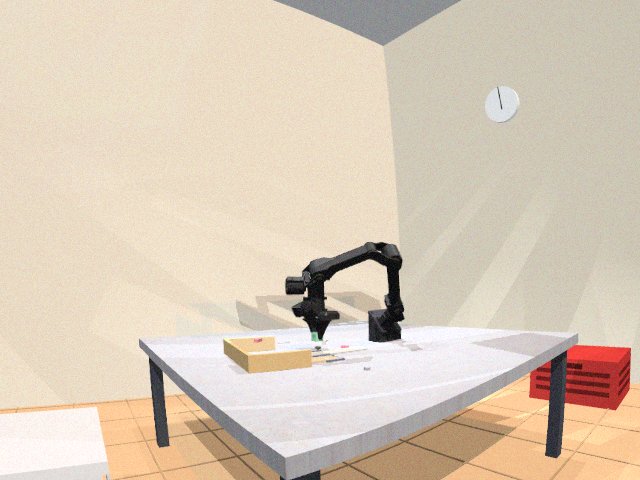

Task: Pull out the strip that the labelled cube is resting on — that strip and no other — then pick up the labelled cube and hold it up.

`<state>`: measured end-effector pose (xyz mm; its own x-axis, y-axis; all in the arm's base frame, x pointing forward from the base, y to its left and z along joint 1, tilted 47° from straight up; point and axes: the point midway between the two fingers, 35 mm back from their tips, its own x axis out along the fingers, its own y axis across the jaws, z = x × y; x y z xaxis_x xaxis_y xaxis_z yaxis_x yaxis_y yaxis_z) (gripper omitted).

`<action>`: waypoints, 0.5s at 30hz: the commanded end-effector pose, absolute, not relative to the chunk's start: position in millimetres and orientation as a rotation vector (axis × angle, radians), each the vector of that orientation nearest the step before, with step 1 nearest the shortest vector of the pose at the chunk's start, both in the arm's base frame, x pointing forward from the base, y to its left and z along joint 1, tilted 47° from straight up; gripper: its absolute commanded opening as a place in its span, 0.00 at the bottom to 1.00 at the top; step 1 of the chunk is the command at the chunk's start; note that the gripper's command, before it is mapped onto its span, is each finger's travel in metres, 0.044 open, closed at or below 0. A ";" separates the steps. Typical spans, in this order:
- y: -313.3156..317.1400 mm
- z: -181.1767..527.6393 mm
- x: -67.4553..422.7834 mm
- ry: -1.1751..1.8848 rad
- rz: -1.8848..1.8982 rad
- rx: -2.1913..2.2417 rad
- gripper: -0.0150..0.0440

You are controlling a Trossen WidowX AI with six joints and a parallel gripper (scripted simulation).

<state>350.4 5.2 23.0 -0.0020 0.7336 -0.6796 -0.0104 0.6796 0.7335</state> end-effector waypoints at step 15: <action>-1.6 25.8 303.5 1.470 0.650 0.629 0.25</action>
